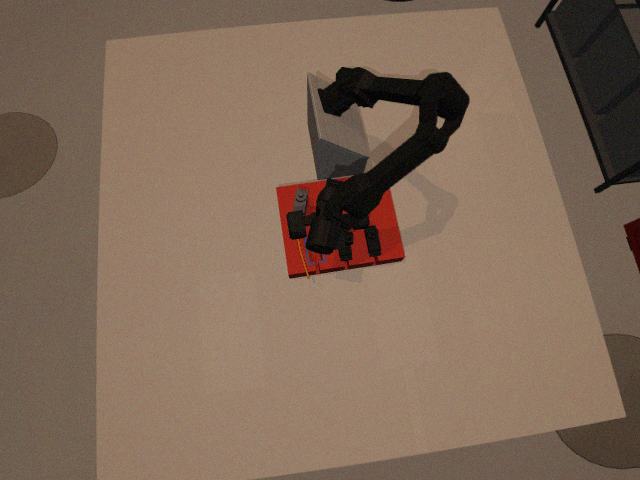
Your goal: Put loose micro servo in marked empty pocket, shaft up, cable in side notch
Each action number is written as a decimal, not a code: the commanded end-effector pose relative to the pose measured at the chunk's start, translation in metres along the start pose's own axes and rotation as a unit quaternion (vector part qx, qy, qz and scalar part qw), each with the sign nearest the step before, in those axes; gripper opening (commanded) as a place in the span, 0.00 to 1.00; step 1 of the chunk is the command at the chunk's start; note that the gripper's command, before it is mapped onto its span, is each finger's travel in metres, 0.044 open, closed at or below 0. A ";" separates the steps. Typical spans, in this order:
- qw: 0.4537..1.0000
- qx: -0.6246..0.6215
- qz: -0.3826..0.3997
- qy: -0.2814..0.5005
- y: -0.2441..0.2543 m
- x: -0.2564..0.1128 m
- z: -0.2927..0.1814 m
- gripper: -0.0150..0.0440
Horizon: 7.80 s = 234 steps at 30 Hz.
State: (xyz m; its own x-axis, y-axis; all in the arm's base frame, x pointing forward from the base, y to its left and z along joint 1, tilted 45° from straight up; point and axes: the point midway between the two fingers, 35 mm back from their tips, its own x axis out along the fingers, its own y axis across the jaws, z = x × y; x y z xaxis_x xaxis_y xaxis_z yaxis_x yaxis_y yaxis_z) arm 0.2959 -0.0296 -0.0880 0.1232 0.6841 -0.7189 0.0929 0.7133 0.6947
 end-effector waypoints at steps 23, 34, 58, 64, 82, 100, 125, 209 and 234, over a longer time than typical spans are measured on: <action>1.000 0.004 0.002 0.001 -0.015 0.021 -0.001 0.25; 1.000 0.004 0.001 0.001 -0.033 0.020 0.001 0.25; 1.000 0.003 0.001 0.000 -0.073 0.021 -0.001 0.25; 1.000 0.003 0.002 0.001 -0.083 0.021 -0.003 0.25; 1.000 0.011 0.000 0.001 -0.085 -0.025 -0.006 0.34; 0.989 0.151 0.000 0.002 -0.064 -0.055 -0.061 1.00; 0.989 0.150 0.001 0.002 -0.064 -0.023 -0.061 0.87; 0.999 0.050 0.001 0.001 -0.036 -0.053 0.006 0.25; 1.000 0.003 0.002 0.000 -0.036 -0.048 0.053 0.25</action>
State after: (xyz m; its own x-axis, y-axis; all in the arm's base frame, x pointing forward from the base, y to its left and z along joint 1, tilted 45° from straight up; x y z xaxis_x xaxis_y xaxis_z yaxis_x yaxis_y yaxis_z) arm 0.3358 -0.0963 -0.0762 0.1150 0.6872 -0.7173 0.1064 0.7094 0.6967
